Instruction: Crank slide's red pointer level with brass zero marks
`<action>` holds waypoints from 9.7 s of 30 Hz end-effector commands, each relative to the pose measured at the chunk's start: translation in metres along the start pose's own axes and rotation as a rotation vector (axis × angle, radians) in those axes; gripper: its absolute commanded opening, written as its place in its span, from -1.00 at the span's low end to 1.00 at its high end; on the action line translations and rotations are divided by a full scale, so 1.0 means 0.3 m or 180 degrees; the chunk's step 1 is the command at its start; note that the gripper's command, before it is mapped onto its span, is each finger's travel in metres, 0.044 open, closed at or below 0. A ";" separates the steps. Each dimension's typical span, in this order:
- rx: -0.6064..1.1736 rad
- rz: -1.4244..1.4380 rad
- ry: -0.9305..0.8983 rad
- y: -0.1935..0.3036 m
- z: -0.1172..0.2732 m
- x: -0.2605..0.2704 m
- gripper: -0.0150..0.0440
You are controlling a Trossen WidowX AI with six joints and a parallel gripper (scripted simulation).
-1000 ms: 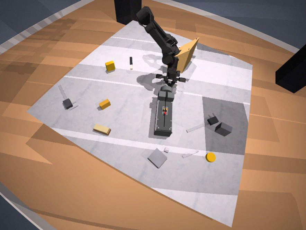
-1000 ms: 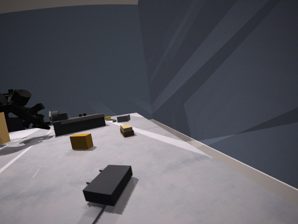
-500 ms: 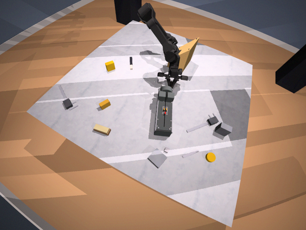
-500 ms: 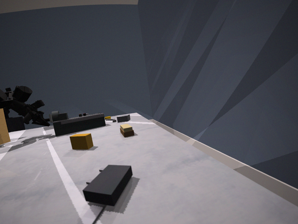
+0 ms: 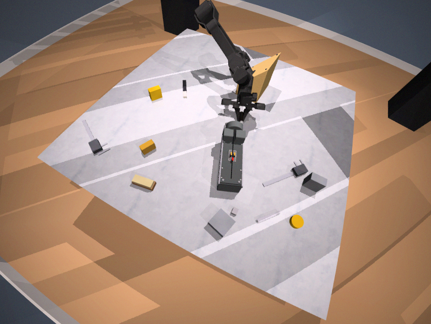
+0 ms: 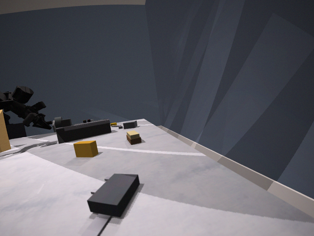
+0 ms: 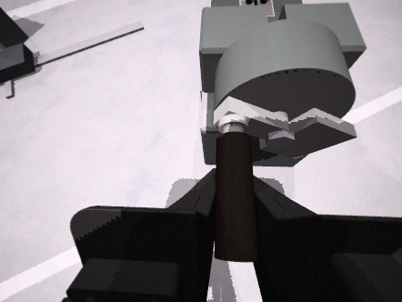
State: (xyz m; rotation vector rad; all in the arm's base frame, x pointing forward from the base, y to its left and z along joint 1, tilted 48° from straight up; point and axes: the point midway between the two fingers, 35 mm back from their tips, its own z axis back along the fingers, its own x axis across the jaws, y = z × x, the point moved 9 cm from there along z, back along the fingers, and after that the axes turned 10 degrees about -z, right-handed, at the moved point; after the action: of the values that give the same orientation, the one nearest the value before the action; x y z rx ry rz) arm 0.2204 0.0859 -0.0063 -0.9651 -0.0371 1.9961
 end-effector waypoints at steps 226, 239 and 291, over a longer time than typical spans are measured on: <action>-0.0032 0.0006 0.0020 -0.052 0.038 -0.027 -0.16; -0.0032 0.0006 0.0020 -0.052 0.039 -0.030 -0.49; -0.0029 0.0013 0.0028 -0.045 0.005 -0.179 -0.49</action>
State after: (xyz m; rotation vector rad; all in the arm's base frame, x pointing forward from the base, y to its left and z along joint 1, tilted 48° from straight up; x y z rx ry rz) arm 0.2424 0.0623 0.0336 -0.9761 -0.0449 2.0129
